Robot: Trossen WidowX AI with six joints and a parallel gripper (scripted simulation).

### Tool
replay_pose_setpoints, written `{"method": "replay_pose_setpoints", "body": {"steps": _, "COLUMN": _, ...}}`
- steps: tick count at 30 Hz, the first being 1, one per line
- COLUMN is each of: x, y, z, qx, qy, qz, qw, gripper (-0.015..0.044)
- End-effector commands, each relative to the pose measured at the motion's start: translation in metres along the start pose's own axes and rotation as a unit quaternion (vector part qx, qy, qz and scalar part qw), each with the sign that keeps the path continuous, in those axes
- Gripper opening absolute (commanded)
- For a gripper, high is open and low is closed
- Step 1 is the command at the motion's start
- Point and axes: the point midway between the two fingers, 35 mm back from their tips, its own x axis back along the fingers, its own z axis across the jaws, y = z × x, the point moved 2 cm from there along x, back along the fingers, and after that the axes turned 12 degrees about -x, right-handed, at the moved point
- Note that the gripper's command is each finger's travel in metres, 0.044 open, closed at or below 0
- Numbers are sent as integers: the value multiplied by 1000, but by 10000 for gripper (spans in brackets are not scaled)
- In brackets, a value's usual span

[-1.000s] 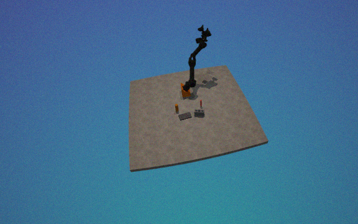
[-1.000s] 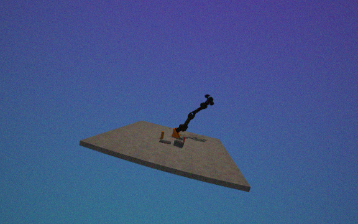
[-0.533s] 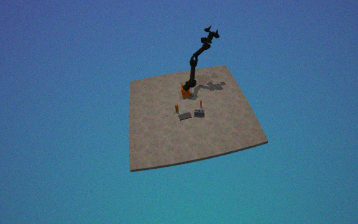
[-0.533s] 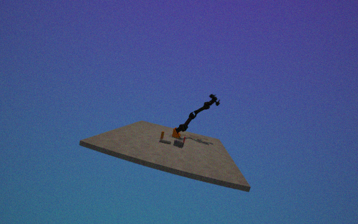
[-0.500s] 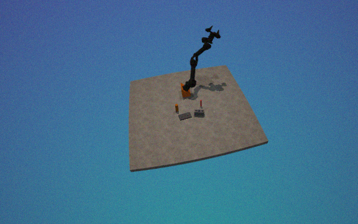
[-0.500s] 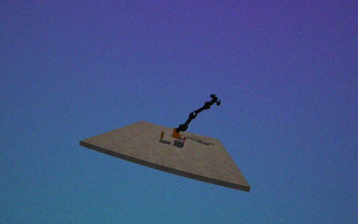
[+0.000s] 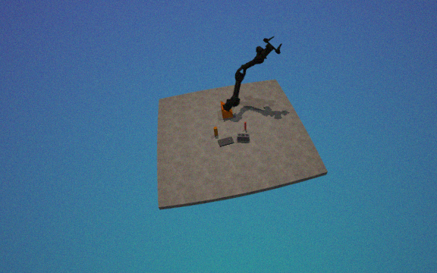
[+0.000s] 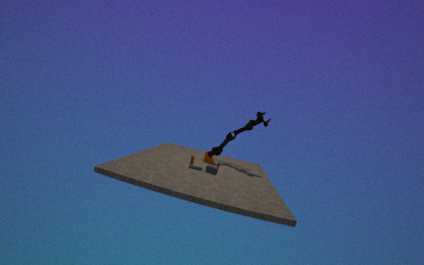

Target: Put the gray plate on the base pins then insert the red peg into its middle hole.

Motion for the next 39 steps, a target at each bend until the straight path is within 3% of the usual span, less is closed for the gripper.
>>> {"method": "replay_pose_setpoints", "body": {"steps": 1, "x": -1, "y": 40, "z": -23, "qx": 52, "qy": -33, "qz": -48, "qw": 997, "gripper": 440}}
{"method": "replay_pose_setpoints", "body": {"steps": 12, "x": 19, "y": 139, "z": -83, "qx": 150, "qy": -158, "qz": -160, "qw": 963, "gripper": 440}}
{"method": "replay_pose_setpoints", "body": {"steps": 22, "x": 56, "y": 229, "z": -119, "qx": 282, "qy": -273, "qz": -242, "qw": 887, "gripper": 440}}
{"method": "replay_pose_setpoints", "body": {"steps": 31, "x": 142, "y": 339, "z": -160, "qx": 410, "qy": -481, "qz": -265, "qw": 729, "gripper": 440}}
{"method": "replay_pose_setpoints", "body": {"steps": 39, "x": 246, "y": 420, "z": -173, "qx": 475, "qy": -675, "qz": -198, "qw": 529, "gripper": 440}}
